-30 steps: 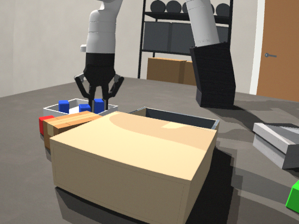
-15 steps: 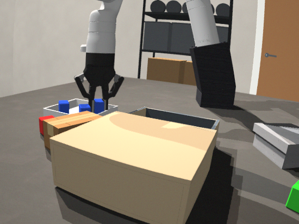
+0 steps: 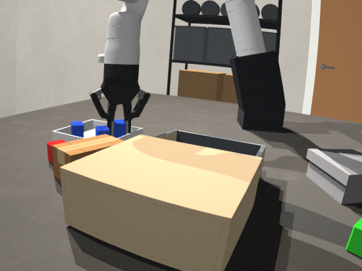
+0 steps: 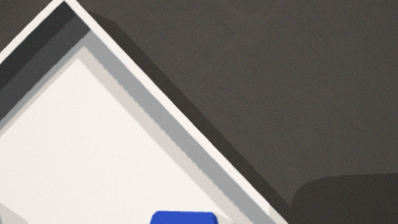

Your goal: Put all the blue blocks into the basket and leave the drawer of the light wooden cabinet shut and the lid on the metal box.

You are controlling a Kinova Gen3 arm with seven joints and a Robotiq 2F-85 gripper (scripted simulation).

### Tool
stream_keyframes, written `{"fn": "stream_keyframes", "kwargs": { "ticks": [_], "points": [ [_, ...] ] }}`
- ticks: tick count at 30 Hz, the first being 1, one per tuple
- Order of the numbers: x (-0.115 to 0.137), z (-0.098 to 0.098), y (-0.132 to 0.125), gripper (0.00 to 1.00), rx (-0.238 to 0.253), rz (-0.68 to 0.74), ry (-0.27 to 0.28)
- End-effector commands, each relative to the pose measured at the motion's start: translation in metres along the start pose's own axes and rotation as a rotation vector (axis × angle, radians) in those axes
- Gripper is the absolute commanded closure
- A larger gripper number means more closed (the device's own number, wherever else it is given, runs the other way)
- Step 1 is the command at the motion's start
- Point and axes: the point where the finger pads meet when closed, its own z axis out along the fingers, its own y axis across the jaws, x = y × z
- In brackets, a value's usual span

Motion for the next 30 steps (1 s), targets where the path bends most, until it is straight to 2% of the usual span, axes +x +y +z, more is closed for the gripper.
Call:
{"fn": "stream_keyframes", "kwargs": {
  "ticks": [1, 4, 5, 30],
  "points": [
    [-0.0003, -0.0006, -0.0005, 0.90, 0.001, 0.000, -0.001],
    [-0.0003, -0.0006, -0.0005, 0.90, 0.001, 0.000, -0.001],
    [-0.0003, -0.0006, -0.0005, 0.44, 0.001, 0.000, -0.001],
    [-0.0003, -0.0006, -0.0005, 0.44, 0.001, 0.000, -0.001]
  ]
}}
